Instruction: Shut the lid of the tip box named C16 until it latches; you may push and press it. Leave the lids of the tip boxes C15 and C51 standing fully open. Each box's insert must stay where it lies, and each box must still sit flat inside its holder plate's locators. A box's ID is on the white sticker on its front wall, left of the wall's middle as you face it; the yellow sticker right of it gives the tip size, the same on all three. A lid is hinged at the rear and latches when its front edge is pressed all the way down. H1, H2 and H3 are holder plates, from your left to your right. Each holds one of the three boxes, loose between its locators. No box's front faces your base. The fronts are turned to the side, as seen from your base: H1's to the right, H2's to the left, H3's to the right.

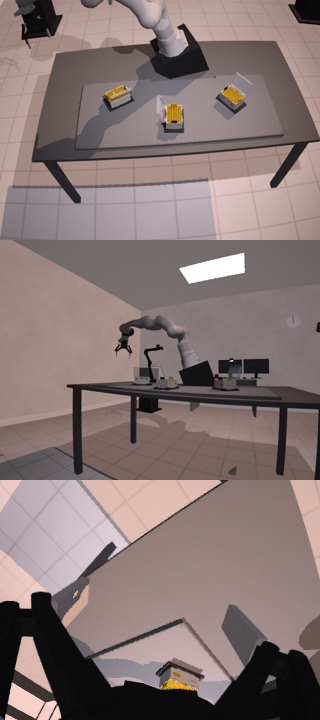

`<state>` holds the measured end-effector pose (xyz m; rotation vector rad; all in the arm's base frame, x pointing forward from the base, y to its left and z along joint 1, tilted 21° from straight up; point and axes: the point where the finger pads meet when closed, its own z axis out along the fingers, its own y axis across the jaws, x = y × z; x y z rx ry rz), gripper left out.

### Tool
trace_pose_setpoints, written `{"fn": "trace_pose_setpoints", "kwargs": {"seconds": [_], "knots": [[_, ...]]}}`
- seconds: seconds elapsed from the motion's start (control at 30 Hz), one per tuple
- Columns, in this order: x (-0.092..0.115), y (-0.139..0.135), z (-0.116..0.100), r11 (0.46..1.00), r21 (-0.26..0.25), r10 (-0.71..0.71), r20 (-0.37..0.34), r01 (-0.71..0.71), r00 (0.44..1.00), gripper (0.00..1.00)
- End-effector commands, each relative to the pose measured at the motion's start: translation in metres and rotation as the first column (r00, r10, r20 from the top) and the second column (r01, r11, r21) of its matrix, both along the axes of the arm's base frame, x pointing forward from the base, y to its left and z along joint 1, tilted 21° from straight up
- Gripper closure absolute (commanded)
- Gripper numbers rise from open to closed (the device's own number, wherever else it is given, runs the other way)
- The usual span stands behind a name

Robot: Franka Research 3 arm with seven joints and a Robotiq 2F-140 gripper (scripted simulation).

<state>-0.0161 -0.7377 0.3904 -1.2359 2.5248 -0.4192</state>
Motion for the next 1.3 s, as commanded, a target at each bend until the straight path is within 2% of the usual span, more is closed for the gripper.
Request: {"fn": "trace_pose_setpoints", "kwargs": {"seconds": [0.0,0.53,0.6,0.83,0.9,0.97,1.1,1.27], "knots": [[0.0,0.0,0.0,1.0,0.0,0.0,0.0,0.0,1.0,0.0],[0.0,0.0,0.0,1.0,0.0,0.0,0.0,0.0,1.0,0.0],[0.008,0.002,0.006,1.0,0.014,-0.029,0.058,0.028,0.998,0.0],[0.034,0.01,0.028,1.0,0.014,-0.029,0.058,0.028,0.998,0.0],[0.035,0.01,0.028,1.0,0.014,-0.029,0.058,0.028,0.998,0.0],[0.043,0.013,0.034,0.998,0.035,-0.053,0.11,0.05,0.992,0.0],[0.05,0.016,0.04,0.998,0.035,-0.053,0.11,0.05,0.992,0.0],[0.069,0.023,0.055,0.998,0.035,-0.053,0.11,0.05,0.992,0.0]]}}
